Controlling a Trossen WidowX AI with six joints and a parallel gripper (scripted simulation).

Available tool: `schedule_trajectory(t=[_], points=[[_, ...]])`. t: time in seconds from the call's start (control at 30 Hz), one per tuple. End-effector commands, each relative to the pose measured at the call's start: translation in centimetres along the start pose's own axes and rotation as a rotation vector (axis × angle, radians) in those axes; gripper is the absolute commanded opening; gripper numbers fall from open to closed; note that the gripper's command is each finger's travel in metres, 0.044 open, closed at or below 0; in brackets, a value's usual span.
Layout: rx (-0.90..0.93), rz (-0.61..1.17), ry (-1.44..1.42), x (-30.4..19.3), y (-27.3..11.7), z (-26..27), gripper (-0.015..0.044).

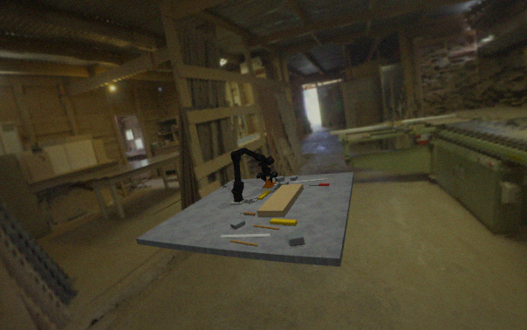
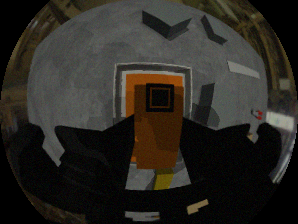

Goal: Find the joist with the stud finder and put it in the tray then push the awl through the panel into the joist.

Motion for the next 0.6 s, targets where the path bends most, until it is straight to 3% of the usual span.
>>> schedule_trajectory(t=[0.0, 0.23, 0.57], points=[[-0.004, -0.002, 0.001, -0.11, 0.51, -0.05, 0.0000], [-0.004, -0.002, 0.001, -0.41, 1.35, 0.00, 0.0000], [0.002, 0.003, 0.001, -0.46, 1.21, 0.10, 0.0262]])
Point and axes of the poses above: the point midway between the two fingers, 35 mm back from their tips, its own y axis out along the fingers, its own z axis across the jaws, x = y × z, the point moved 2 cm from there along -y, back along the fingers, and after that the axes turned 4 degrees about -y, right-handed, at the moved point
